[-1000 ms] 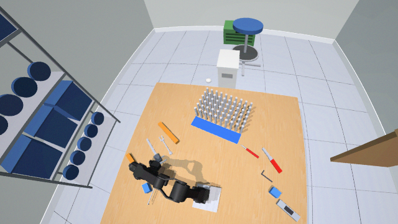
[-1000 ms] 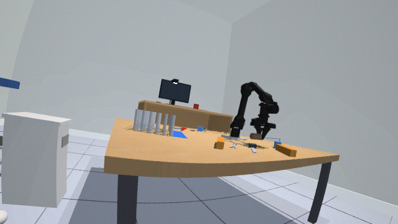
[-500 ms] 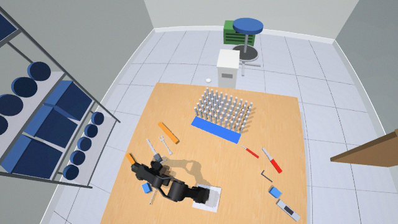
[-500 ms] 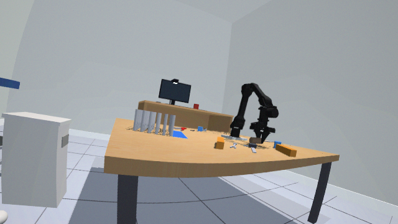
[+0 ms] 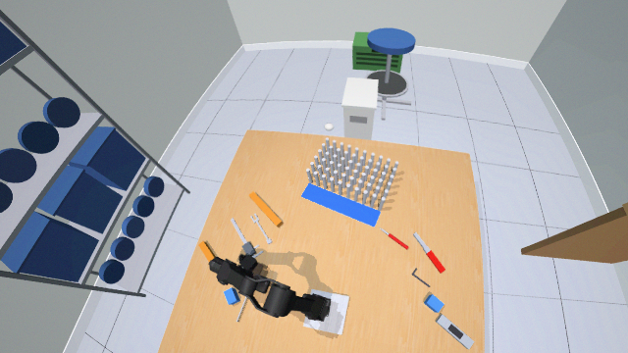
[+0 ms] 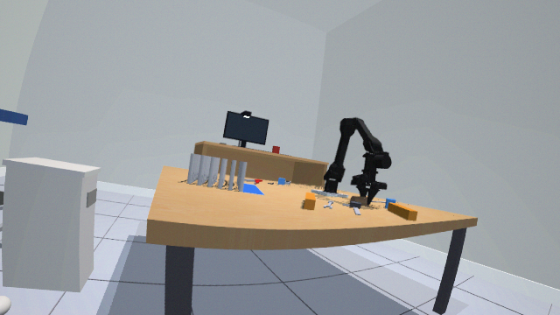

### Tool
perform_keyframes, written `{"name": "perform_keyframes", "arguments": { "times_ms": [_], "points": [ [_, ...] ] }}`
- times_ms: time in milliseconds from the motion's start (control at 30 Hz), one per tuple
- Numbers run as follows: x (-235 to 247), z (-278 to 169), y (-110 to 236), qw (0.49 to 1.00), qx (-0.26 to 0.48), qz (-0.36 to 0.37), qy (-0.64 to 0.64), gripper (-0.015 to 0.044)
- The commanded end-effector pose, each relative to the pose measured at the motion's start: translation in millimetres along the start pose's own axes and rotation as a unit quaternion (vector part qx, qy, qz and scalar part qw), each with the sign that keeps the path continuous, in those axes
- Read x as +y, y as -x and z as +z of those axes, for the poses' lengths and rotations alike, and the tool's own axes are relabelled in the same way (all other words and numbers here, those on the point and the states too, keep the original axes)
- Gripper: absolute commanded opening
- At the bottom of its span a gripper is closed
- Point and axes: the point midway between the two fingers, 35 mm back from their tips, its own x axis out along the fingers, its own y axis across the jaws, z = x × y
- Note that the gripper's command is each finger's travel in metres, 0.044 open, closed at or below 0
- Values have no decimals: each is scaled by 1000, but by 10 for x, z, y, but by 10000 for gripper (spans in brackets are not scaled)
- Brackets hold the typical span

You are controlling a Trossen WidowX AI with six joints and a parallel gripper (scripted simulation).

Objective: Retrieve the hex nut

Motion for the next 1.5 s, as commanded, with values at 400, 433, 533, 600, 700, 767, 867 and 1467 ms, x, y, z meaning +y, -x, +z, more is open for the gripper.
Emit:
{"name": "perform_keyframes", "arguments": {
  "times_ms": [400,433,533,600,700,767,867,1467],
  "points": [
    [-17,-1,-55,1000,-1,15,0,0],
    [-17,-1,-55,1000,-1,16,0,0],
    [-17,-1,-56,1000,-1,20,0,0],
    [-17,-1,-56,1000,-1,23,0,0],
    [-17,-1,-56,1000,-1,26,1,0],
    [-17,-1,-56,1000,-1,29,1,0],
    [-17,-1,-56,999,-1,34,1,0],
    [-17,-1,-57,998,-2,64,1,0]
  ]
}}
